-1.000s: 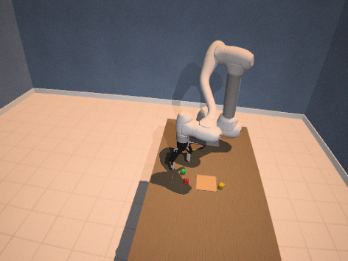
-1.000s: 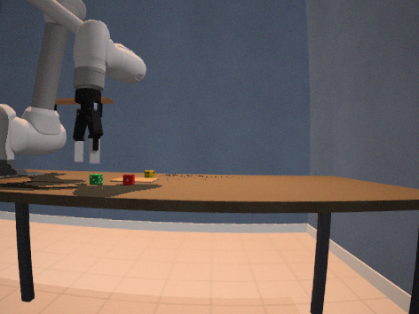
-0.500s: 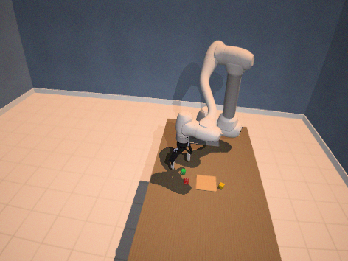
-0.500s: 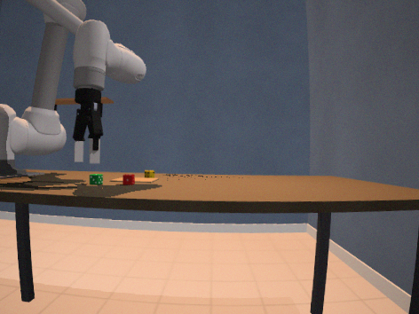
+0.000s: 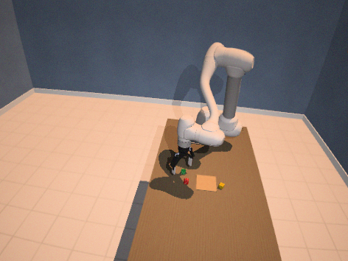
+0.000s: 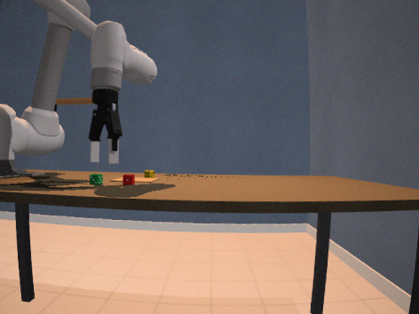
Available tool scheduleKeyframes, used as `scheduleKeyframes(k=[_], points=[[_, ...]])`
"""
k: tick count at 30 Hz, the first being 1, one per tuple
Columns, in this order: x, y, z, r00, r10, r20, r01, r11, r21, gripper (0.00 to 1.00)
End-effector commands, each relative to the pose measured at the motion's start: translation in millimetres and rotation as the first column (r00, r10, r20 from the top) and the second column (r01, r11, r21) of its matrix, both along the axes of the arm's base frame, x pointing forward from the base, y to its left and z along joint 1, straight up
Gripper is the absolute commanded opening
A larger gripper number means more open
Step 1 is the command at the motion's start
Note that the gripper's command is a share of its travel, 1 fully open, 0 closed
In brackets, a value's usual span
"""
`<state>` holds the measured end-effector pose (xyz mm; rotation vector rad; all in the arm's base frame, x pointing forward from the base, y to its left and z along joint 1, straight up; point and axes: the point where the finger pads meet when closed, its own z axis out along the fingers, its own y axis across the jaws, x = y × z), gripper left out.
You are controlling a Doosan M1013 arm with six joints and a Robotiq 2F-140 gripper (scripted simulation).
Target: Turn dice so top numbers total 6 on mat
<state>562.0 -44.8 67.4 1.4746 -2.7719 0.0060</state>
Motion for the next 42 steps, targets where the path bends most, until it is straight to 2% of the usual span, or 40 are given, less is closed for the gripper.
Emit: scheduleKeyframes(k=[1,9,42], points=[[24,12,0,1.0,0.0,-0.001,0.0,1.0,0.0,1.0],[42,21,0,1.0,0.0,-0.001,0.0,1.0,0.0,1.0],[42,21,0,1.0,0.0,-0.001,0.0,1.0,0.0,1.0]])
